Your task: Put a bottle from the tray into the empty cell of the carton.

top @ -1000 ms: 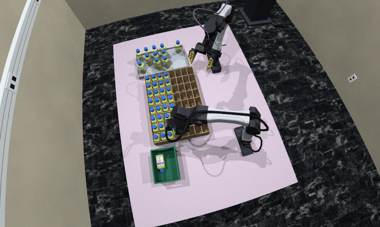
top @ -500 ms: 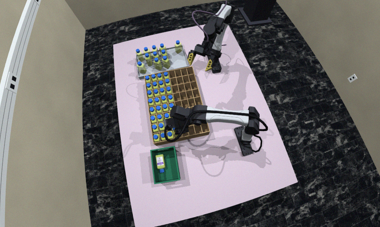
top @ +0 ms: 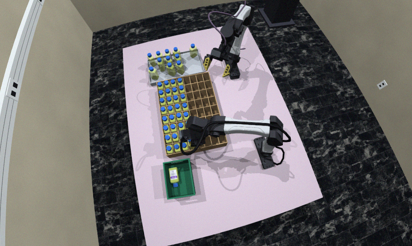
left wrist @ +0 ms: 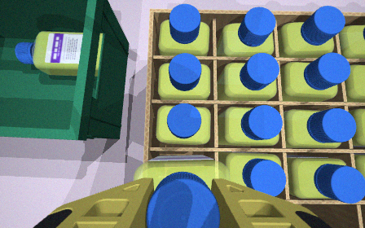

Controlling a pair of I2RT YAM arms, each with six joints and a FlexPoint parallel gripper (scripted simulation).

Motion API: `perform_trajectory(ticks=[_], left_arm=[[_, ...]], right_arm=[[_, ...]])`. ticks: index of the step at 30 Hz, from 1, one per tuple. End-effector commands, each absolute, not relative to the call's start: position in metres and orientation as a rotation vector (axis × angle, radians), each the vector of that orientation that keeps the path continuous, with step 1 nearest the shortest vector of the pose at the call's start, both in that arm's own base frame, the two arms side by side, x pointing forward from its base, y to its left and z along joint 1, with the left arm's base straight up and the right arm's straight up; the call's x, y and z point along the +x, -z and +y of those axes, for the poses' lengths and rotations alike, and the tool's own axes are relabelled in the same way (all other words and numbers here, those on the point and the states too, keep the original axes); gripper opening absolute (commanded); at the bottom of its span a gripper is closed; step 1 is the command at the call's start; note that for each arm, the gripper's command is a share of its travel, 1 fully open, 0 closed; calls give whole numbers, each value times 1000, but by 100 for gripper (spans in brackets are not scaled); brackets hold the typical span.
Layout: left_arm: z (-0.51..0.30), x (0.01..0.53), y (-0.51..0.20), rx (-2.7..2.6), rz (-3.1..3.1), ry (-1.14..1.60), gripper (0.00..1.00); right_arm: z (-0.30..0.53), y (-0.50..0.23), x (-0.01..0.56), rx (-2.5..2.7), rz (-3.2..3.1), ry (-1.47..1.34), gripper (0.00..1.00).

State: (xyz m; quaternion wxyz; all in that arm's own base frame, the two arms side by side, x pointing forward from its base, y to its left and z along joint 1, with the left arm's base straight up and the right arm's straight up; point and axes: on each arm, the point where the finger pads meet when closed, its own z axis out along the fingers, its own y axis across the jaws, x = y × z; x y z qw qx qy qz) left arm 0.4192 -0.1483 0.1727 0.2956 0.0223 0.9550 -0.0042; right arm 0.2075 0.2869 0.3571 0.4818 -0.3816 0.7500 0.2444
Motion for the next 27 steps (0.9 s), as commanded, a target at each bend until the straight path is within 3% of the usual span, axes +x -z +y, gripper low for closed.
perform_trajectory(ticks=[1, 27], left_arm=[[-151, 428, -196, 32, 2432, 54, 16], [-155, 431, -128, 38, 2455, 47, 16]], right_arm=[[285, -364, 209, -917, 1810, -598, 89], [285, -364, 209, -917, 1810, -598, 89]])
